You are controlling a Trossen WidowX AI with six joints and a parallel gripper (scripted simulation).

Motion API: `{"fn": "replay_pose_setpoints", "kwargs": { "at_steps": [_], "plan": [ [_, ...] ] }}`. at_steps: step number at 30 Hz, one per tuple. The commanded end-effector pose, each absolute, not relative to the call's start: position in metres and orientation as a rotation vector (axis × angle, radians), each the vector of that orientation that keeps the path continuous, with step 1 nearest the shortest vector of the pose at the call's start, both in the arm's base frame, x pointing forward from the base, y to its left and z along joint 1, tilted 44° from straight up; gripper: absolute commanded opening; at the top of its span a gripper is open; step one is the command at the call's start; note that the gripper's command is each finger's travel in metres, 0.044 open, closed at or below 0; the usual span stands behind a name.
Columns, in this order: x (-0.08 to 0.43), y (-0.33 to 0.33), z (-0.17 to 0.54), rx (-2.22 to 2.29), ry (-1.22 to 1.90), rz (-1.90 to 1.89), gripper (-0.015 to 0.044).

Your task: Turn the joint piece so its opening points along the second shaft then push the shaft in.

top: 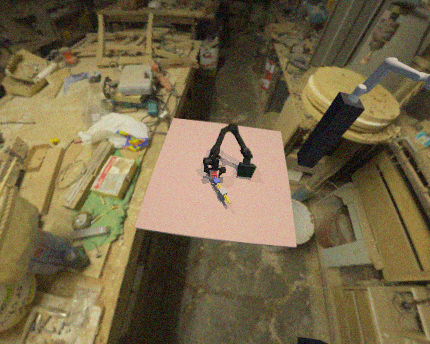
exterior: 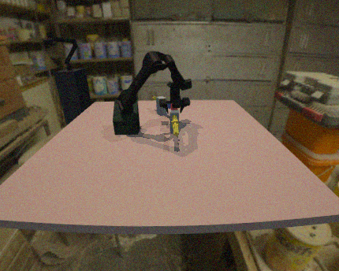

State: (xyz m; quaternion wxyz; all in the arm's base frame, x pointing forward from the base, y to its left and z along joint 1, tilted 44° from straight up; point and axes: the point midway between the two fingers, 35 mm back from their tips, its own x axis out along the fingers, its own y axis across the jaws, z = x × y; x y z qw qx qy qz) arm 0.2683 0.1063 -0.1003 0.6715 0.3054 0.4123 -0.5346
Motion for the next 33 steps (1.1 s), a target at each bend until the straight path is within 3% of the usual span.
{"fn": "replay_pose_setpoints", "kwargs": {
  "at_steps": [1,14,27,33],
  "plan": [
    [0.268,0.106,-0.1,0.687,0.93,-1.204,0.044],
    [0.268,0.107,-0.1,0.672,0.915,-1.217,0.044],
    [0.263,0.127,-0.083,0.392,0.564,-1.304,0.044],
    [0.264,0.128,-0.081,0.381,0.545,-1.292,0.044]
  ]
}}
